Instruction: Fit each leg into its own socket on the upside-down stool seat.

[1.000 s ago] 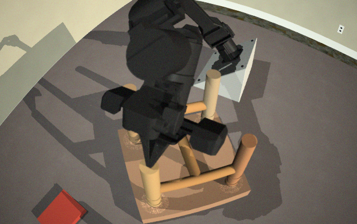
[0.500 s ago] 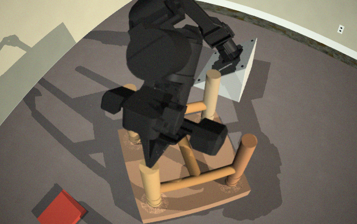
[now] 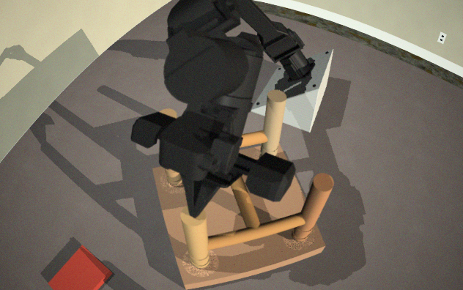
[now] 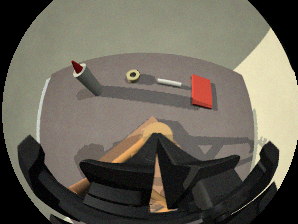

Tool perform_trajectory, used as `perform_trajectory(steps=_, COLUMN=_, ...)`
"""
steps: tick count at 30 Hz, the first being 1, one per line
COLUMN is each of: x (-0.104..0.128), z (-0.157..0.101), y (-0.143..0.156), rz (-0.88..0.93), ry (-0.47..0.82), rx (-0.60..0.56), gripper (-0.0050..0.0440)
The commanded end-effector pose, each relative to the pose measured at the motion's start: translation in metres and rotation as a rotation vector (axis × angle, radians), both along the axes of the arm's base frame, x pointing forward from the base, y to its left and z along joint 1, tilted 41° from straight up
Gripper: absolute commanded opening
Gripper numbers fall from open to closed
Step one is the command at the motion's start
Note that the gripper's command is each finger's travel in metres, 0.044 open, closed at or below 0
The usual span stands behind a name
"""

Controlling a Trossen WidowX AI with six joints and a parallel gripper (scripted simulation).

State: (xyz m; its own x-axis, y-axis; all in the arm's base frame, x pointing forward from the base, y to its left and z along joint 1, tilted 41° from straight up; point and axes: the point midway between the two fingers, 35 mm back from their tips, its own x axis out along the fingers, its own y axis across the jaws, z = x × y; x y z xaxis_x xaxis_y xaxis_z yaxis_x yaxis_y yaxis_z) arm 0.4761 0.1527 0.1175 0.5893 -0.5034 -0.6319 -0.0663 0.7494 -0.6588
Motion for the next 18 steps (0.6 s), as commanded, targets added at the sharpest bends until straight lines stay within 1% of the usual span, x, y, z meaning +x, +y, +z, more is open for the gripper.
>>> perform_trajectory(steps=1, x=0.0, z=-0.0088, y=-0.0115, rz=-0.015, ry=0.025, rx=-0.004, gripper=0.0)
perform_trajectory(steps=18, x=0.0001, z=-0.0103, y=-0.0128, rz=-0.015, ry=0.025, rx=-0.004, gripper=0.0)
